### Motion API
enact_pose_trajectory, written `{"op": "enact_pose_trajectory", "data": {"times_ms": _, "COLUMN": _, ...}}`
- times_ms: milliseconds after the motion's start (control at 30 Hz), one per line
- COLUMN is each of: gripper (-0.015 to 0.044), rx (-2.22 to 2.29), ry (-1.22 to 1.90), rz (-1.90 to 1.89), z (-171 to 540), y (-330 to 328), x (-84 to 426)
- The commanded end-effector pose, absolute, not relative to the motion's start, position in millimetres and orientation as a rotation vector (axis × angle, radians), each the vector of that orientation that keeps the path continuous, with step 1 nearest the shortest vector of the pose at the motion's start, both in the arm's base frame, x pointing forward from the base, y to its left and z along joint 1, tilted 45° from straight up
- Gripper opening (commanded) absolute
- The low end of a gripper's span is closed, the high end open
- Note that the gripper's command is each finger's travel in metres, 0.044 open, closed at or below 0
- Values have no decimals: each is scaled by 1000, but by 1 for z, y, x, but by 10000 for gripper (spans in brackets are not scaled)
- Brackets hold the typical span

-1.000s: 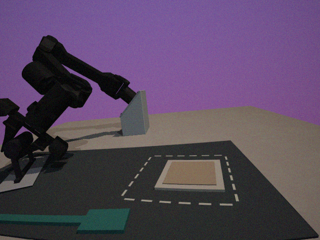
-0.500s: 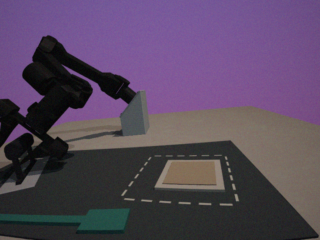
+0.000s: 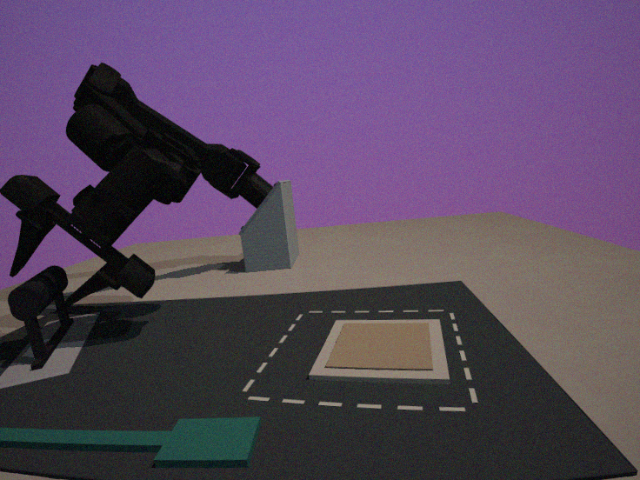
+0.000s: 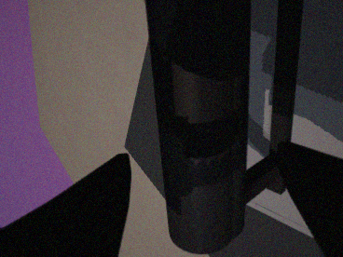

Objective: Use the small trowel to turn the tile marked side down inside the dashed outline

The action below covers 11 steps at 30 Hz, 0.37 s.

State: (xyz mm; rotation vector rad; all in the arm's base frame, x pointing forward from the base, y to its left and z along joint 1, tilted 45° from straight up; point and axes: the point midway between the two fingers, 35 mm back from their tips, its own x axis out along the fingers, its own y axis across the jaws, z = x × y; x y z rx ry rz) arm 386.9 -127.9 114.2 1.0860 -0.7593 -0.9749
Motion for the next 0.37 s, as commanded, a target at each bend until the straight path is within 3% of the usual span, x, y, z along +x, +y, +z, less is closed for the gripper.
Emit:
{"op": "enact_pose_trajectory", "data": {"times_ms": 0, "gripper": 300, "rx": 1085, "ry": -758, "rz": -977, "z": 115, "y": -109, "x": 377}}
{"op": "enact_pose_trajectory", "data": {"times_ms": 167, "gripper": 300, "rx": 1086, "ry": -758, "rz": -976, "z": 120, "y": -97, "x": 371}}
{"op": "enact_pose_trajectory", "data": {"times_ms": 333, "gripper": 300, "rx": 1109, "ry": -745, "rz": -981, "z": 155, "y": -39, "x": 333}}
